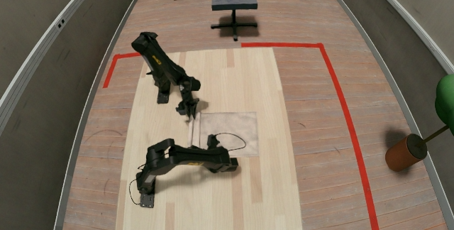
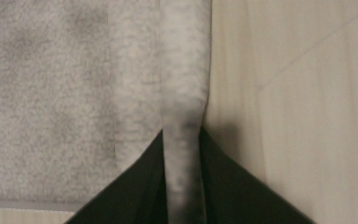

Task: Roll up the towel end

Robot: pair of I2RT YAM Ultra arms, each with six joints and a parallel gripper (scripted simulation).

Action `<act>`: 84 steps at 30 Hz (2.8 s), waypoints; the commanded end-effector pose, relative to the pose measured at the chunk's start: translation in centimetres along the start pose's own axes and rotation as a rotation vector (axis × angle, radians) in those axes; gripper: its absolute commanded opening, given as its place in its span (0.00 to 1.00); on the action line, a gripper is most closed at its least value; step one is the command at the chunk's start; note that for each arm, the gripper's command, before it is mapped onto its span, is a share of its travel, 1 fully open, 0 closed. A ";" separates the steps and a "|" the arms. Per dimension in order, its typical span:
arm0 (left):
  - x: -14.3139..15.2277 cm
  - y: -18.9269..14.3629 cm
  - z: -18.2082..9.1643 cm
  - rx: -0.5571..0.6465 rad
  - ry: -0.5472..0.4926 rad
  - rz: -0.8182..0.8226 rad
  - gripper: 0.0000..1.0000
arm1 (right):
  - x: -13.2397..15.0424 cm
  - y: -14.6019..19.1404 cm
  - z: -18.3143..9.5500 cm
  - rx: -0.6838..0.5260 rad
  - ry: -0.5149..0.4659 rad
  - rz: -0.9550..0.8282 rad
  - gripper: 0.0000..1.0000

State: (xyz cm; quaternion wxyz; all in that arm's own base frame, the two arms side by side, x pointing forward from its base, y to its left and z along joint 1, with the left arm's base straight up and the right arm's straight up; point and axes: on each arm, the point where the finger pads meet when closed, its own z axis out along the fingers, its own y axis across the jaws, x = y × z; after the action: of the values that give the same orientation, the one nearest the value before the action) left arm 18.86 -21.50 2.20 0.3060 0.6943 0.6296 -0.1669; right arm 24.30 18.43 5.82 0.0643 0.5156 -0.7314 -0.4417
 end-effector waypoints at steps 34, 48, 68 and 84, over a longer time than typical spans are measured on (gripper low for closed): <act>-0.8 -0.1 -0.9 0.729 0.031 -0.583 0.15 | -2.2 3.0 2.2 0.831 -0.114 -0.682 0.96; -0.6 -0.2 -0.6 0.782 0.034 -0.625 0.15 | -2.4 3.1 2.0 0.866 -0.115 -0.752 0.98; -0.1 -0.4 0.0 0.782 0.034 -0.625 0.15 | -0.8 0.2 4.3 0.840 -0.105 -0.786 0.98; -0.1 -0.4 0.0 0.782 0.034 -0.625 0.15 | -0.9 -0.6 5.3 0.841 -0.105 -0.785 0.72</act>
State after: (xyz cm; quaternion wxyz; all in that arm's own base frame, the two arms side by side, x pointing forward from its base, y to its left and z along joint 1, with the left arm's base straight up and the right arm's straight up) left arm 18.10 -21.80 2.76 -0.0527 0.5259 0.7042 -0.4740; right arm 22.08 21.81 2.47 -0.3436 0.7093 -0.6026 -0.1254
